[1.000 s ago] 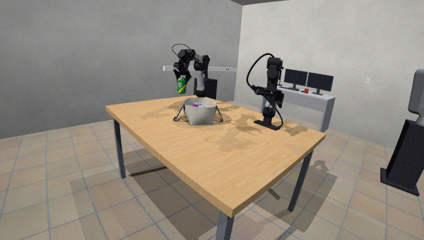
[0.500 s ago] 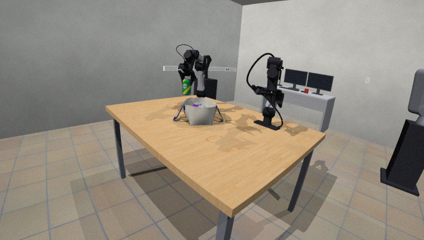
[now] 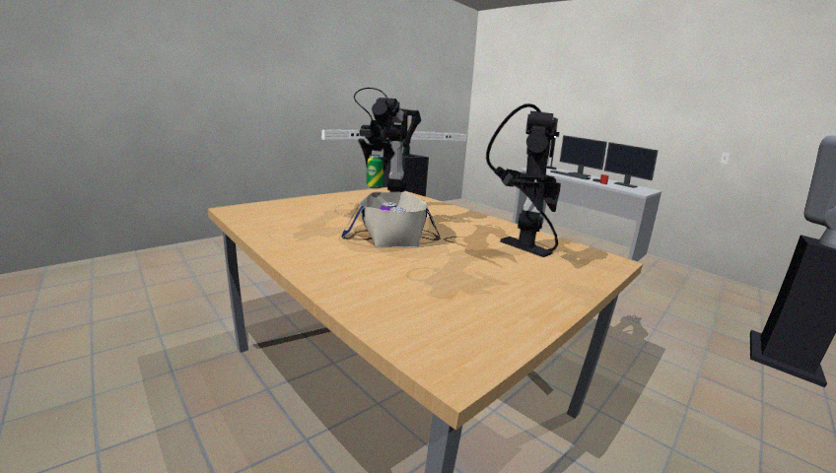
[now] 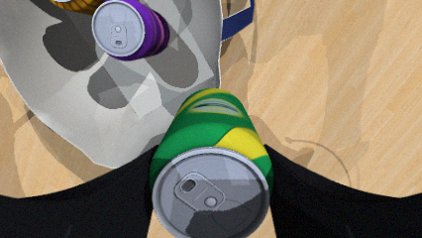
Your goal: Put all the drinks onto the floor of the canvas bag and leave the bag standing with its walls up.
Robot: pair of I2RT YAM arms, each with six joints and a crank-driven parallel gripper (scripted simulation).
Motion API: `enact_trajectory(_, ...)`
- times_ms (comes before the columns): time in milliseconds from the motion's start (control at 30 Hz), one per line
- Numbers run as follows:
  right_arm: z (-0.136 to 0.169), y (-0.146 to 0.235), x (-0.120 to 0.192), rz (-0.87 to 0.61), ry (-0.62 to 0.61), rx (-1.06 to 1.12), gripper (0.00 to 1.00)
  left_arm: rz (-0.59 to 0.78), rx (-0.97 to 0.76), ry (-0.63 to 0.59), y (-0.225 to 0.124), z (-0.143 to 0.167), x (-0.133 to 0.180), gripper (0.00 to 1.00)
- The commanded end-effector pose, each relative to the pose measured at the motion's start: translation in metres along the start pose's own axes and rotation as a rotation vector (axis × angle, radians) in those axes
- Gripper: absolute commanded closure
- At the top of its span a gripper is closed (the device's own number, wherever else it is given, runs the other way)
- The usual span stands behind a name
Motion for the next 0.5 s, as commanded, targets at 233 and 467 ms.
enact_trajectory(233, -0.037, 0.011, 0.038, -0.032, -0.198, -0.013, 0.26, -0.044, 0.006, 0.034, 0.008, 0.002, 0.016, 0.09)
enact_trajectory(467, -0.035, 0.017, 0.039, -0.038, -0.201, -0.022, 0.26, -0.044, 0.006, 0.034, 0.008, 0.002, 0.016, 0.09)
Point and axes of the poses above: on each arm, the point where the finger pads meet when closed, its own x axis back along the fingers, its own y axis across the jaws, z = x × y, the point moved 3 cm from there along x, back along the fingers, and after that the axes turned 7 degrees about -x, right-handed, at the moved point
